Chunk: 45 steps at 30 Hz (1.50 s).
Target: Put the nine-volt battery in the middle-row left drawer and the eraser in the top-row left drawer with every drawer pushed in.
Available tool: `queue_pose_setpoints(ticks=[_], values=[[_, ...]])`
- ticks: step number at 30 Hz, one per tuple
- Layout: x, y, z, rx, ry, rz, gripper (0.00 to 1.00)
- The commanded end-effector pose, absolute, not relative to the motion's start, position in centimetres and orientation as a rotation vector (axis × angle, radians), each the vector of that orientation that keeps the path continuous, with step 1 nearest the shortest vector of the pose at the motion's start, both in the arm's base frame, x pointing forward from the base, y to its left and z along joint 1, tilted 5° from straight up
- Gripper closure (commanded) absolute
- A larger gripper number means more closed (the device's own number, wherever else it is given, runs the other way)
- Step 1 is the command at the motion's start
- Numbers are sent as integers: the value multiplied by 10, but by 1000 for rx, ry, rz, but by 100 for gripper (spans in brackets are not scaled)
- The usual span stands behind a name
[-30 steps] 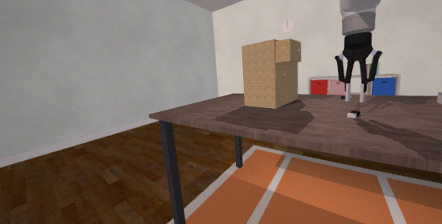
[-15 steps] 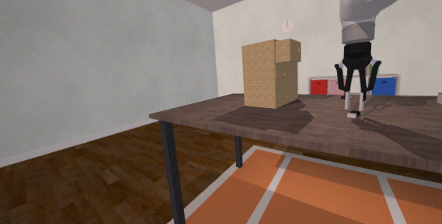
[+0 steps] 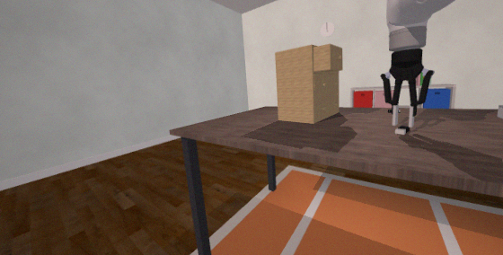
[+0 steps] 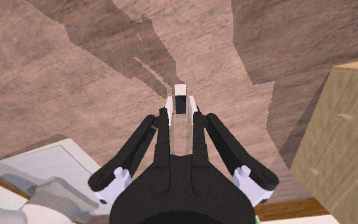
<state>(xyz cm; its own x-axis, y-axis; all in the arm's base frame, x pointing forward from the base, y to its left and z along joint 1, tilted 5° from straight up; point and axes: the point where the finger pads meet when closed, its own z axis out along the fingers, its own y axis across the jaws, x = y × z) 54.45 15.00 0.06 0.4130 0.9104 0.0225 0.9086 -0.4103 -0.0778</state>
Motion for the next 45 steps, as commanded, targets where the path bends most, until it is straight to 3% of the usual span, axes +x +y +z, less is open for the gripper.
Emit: queue_pose_setpoints(ticks=[1,45], values=[[544,150,1,-2574,-1661,35,77],[543,151,-19,-2574,-1661,35,77]])
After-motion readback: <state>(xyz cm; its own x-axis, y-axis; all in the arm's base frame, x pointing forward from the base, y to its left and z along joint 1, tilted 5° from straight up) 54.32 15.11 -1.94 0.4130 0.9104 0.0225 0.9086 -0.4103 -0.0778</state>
